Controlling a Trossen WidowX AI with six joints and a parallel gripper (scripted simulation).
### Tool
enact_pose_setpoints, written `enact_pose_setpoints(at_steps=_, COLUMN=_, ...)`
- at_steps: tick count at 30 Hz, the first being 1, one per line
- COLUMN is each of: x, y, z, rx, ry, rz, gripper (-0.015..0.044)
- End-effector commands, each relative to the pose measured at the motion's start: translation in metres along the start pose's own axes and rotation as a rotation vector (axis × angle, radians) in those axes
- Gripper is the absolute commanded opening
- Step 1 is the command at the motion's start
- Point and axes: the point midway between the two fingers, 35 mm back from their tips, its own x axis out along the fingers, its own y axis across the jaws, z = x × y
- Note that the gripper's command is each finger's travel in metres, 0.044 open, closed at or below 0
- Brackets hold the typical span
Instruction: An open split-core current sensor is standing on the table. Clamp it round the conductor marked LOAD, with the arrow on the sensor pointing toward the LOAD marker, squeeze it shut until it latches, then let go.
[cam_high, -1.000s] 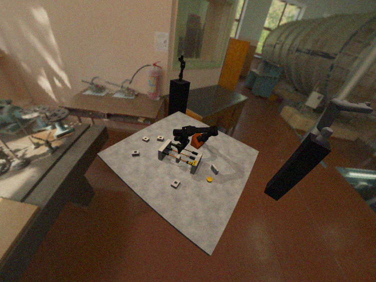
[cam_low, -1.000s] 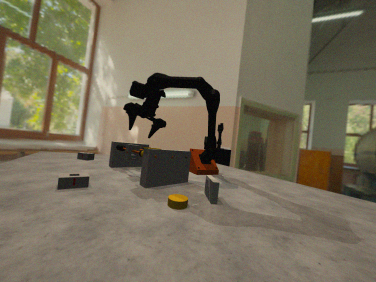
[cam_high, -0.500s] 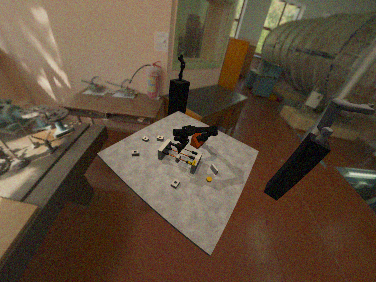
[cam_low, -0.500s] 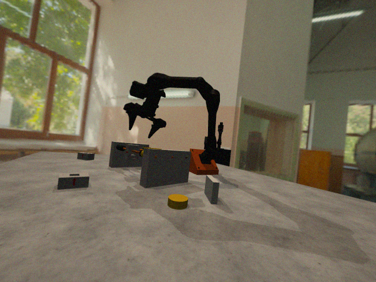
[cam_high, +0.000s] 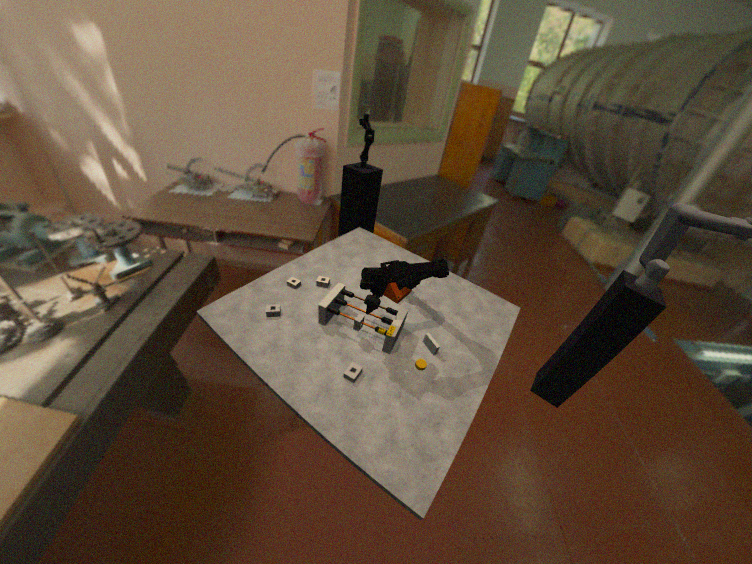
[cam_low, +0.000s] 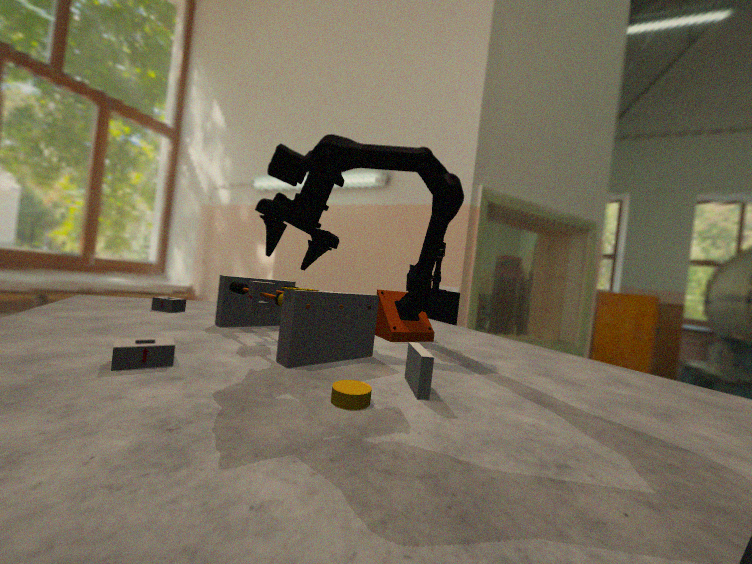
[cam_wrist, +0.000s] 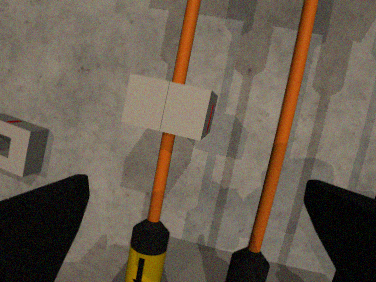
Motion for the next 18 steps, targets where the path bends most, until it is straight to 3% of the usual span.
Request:
enact_pose_setpoints(at_steps=1, x=-0.010, y=-0.005, z=-0.030, rx=-0.160, ry=-0.155, rz=-0.001, gripper=0.0440)
enact_pose_setpoints(at_steps=13, x=-0.037, y=-0.031, z=-0.086, rx=-0.519, ry=-0.595, rz=0.123, gripper=0.0440)
enact_pose_setpoints(at_steps=18, x=-0.037, y=-0.027, z=-0.086, rx=-0.510, ry=-0.565, rz=0.116, gripper=0.0440)
